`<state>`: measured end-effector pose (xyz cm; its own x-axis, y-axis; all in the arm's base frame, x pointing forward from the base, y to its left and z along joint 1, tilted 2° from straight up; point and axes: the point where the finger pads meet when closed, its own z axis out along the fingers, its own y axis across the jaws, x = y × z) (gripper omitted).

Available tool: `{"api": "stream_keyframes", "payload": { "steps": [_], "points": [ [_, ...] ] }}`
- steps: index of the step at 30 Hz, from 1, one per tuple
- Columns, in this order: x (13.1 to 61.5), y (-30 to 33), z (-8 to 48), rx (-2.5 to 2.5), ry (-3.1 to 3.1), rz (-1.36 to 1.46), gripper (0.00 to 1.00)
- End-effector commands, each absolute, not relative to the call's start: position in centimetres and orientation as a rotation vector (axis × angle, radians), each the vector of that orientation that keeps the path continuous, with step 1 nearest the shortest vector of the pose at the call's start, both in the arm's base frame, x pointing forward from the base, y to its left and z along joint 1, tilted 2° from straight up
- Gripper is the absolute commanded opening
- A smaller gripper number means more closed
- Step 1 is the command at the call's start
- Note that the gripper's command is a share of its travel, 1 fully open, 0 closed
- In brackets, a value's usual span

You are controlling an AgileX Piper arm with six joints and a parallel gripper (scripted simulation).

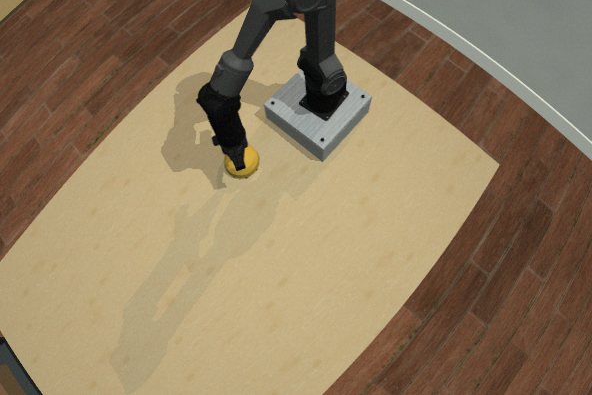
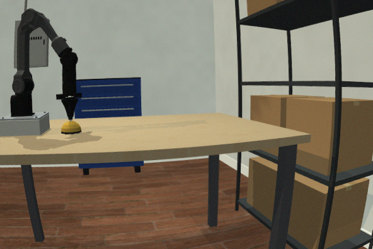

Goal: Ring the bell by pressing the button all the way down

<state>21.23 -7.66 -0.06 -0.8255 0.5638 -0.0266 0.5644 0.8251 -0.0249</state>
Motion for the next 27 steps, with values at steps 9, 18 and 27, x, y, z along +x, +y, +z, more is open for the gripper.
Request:
{"api": "stream_keyframes", "payload": {
  "steps": [9, 18, 27],
  "points": [
    [21.3, -7.7, 0.8, 0.923, 2.980, -0.050, 0.00],
    [21.3, -7.6, 2.4, 0.922, 2.981, -0.049, 0.00],
    [21.2, -7.5, 4.9, 0.922, 2.981, -0.049, 0.00]
  ]
}}
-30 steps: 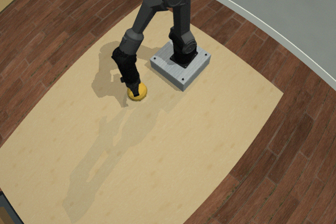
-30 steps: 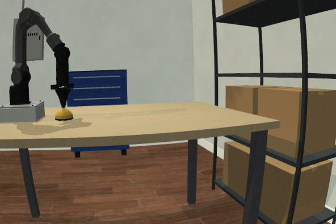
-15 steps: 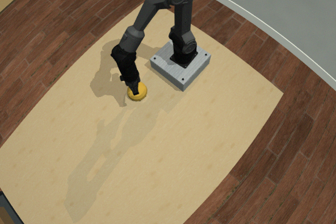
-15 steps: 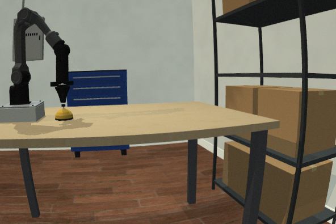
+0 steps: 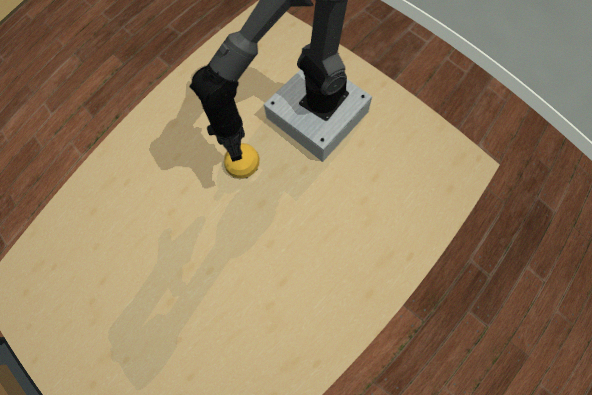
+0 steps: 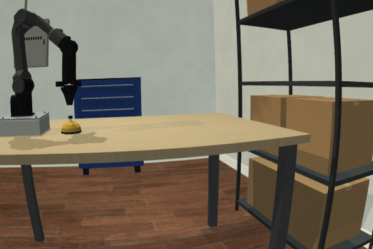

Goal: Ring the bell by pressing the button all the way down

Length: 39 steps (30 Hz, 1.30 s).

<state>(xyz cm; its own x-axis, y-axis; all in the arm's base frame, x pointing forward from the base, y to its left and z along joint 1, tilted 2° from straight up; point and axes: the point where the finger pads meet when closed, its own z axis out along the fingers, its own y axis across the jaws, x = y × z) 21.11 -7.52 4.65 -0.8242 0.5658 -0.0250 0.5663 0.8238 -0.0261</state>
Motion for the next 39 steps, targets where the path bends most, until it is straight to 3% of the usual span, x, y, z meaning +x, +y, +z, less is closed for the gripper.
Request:
{"api": "stream_keyframes", "payload": {
  "steps": [1, 39],
  "points": [
    [21.2, -7.5, 5.2, 0.922, 2.981, -0.049, 0.00],
    [21.2, -7.4, 6.9, 0.923, 2.983, -0.050, 0.00]
  ]
}}
